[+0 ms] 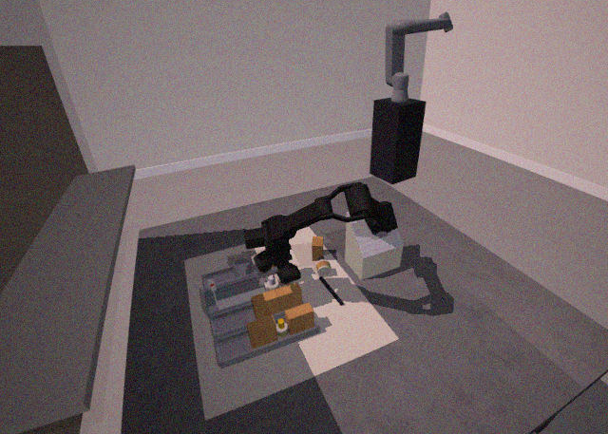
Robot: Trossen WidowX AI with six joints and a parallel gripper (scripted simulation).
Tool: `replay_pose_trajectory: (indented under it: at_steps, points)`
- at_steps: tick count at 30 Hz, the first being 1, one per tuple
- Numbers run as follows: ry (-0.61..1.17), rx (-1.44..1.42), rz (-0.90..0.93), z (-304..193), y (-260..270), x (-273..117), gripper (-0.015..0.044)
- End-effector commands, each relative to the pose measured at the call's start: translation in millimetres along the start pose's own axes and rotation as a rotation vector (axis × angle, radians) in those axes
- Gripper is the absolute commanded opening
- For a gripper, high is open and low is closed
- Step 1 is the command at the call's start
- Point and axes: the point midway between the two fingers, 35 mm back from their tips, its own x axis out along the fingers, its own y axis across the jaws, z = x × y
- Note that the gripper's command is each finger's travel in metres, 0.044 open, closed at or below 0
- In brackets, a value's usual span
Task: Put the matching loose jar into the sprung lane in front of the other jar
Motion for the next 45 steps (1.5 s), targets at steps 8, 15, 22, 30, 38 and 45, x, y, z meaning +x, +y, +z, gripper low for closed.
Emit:
replay_pose_trajectory:
  at_steps: [8,15,22,30,38,45]
  points:
    - [-0.012,-0.012,0.008,3.0,2.2,4.5,0.0000]
    - [-0.012,-0.012,0.008,2.5,2.2,6.8,0.0000]
    - [-0.012,-0.012,0.008,2.0,2.3,9.1,0.0000]
    - [-0.012,-0.012,0.008,1.4,2.3,11.7,0.0000]
    - [-0.012,-0.012,0.008,0.8,2.4,14.2,0.0000]
    - [-0.012,-0.012,0.008,-0.1,2.4,14.4,0.0000]
